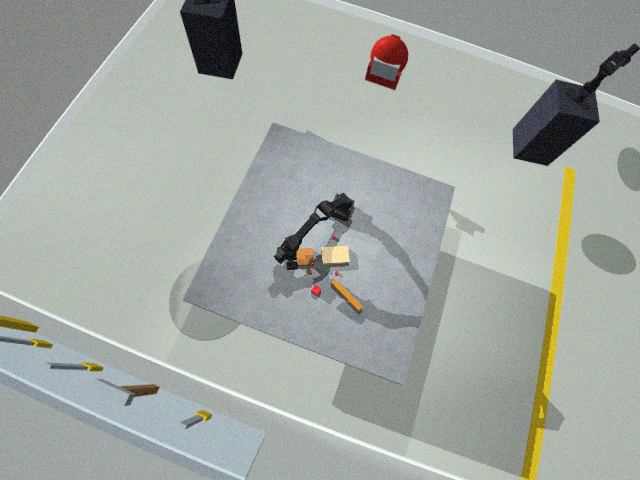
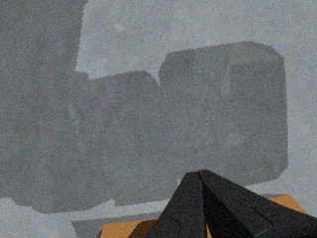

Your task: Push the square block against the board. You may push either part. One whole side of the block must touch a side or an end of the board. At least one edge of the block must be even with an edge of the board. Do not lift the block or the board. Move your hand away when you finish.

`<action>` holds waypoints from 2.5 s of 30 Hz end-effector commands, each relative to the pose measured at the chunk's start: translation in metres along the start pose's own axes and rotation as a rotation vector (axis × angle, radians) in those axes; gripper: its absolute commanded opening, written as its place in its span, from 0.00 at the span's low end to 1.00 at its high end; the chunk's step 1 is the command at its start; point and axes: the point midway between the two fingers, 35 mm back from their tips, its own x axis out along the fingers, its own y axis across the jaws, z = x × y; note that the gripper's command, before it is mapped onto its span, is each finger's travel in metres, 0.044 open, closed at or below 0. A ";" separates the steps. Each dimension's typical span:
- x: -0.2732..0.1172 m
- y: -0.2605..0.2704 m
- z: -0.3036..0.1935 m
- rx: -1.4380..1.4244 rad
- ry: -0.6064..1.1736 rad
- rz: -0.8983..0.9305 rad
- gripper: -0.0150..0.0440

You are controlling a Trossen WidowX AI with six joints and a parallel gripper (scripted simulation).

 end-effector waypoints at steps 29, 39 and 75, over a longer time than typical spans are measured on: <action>0.014 0.001 -0.018 0.007 0.004 -0.002 0.25; 0.014 0.001 -0.025 0.007 0.005 -0.002 0.25; 0.014 0.001 -0.050 0.008 0.007 -0.002 0.25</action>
